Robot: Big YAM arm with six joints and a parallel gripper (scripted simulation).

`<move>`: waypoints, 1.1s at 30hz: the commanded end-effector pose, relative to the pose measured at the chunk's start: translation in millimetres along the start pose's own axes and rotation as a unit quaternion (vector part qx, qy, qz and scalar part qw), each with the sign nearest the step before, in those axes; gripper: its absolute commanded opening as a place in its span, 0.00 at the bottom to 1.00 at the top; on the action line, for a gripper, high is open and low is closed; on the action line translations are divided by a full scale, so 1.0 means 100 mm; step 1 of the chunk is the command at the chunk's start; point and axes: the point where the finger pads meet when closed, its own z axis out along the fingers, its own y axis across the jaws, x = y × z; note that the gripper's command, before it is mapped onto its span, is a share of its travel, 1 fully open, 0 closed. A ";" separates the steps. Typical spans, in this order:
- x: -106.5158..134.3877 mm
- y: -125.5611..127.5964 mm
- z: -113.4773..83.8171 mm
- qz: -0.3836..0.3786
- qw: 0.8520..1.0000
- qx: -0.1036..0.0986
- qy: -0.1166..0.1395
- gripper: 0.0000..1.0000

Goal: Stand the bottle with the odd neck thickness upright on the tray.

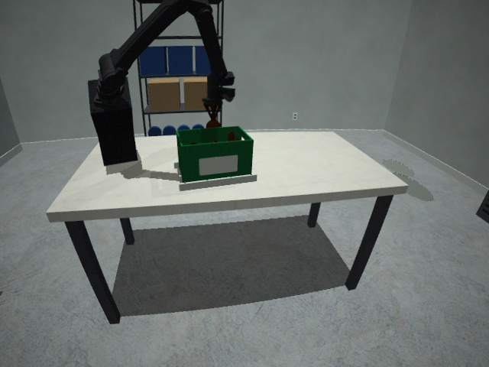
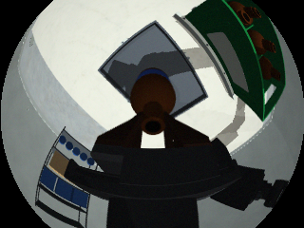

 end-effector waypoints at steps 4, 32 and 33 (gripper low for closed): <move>-0.11 0.03 -0.06 0.006 1.000 -0.011 -0.007 0.00; -0.08 0.02 -0.07 -0.004 1.000 -0.018 -0.013 0.00; -0.08 0.02 -0.07 -0.004 1.000 -0.018 -0.013 0.00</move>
